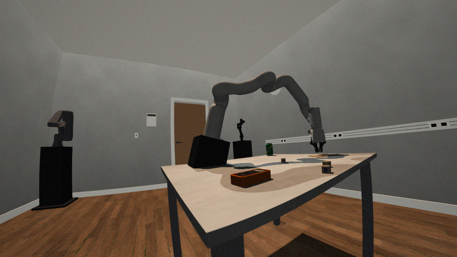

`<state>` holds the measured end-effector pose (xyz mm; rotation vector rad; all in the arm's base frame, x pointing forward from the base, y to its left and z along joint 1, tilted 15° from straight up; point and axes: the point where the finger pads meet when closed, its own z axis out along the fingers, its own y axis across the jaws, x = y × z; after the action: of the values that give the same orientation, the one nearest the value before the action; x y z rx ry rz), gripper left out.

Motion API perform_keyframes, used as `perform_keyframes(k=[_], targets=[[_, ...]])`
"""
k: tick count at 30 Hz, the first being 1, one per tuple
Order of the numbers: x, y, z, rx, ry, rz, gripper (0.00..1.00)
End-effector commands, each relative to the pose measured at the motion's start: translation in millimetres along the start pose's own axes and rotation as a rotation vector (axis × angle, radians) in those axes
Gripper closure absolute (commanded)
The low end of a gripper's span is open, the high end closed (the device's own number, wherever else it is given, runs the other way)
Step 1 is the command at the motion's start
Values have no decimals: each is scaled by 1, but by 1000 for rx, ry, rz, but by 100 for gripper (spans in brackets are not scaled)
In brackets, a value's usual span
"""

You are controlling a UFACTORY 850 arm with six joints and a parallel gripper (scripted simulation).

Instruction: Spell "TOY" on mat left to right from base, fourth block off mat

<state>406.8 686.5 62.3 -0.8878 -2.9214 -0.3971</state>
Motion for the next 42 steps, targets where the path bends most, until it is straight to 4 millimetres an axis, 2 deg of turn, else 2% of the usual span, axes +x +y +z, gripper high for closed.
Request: perform_keyframes(k=[1, 42], targets=[[0, 2, 11, -3, 0, 0, 77], [0, 2, 15, -3, 0, 0, 77]])
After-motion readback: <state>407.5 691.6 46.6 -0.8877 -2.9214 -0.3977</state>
